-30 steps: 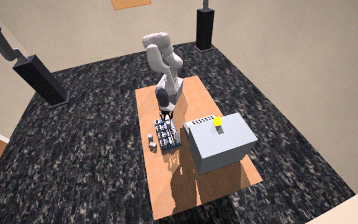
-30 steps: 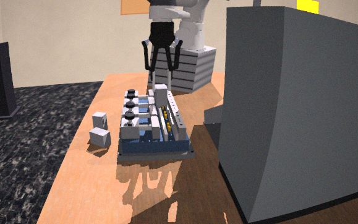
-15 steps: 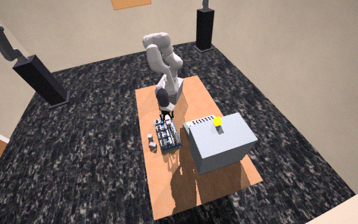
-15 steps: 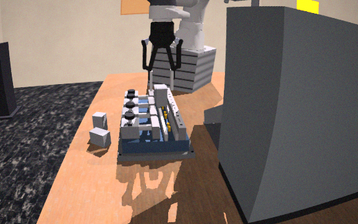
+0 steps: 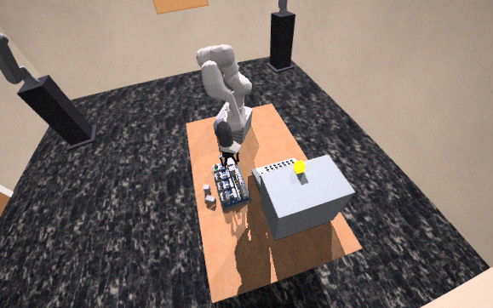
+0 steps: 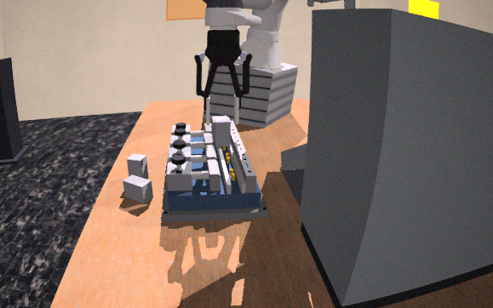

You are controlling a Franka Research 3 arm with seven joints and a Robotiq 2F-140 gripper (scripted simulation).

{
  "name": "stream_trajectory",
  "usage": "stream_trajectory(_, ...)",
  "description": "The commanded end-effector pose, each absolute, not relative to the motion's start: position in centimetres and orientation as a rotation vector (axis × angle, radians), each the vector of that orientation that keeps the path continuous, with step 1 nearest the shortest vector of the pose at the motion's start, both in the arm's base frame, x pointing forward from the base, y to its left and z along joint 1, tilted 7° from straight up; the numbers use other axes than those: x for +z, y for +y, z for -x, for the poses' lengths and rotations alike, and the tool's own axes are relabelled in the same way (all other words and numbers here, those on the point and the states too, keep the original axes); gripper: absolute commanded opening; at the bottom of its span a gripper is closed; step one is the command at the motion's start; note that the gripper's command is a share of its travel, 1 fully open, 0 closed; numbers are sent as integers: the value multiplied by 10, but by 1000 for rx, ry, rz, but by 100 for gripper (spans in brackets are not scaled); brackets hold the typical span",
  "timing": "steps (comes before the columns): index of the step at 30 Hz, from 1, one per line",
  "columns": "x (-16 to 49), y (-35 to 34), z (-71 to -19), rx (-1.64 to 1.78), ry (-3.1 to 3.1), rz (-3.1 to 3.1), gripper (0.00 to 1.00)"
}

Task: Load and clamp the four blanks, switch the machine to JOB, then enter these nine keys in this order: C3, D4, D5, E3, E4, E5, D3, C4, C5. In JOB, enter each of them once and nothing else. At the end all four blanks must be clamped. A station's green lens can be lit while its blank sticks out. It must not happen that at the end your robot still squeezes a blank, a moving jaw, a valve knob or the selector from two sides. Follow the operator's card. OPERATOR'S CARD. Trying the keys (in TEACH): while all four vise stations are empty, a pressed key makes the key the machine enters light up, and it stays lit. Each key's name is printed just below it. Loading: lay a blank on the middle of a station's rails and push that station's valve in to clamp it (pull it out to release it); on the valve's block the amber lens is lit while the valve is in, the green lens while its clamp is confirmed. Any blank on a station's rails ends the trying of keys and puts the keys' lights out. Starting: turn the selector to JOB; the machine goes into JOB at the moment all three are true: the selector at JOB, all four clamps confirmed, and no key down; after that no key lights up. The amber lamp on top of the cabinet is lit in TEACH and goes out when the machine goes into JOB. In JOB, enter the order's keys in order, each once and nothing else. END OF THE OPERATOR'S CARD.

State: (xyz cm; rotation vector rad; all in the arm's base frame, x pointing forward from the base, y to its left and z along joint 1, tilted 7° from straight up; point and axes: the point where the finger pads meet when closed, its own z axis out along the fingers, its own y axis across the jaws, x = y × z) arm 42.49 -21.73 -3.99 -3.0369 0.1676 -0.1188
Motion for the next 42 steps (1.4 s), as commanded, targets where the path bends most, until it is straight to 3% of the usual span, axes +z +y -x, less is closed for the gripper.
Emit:
stream_trajectory(1, -40, -218, -426, -123, 174, 3037, 40)
stream_trajectory(14, -30, -219, -425, -123, 174, 3037, 40)
stream_trajectory(42, 56, -227, -418, -123, 174, 3037, 40)
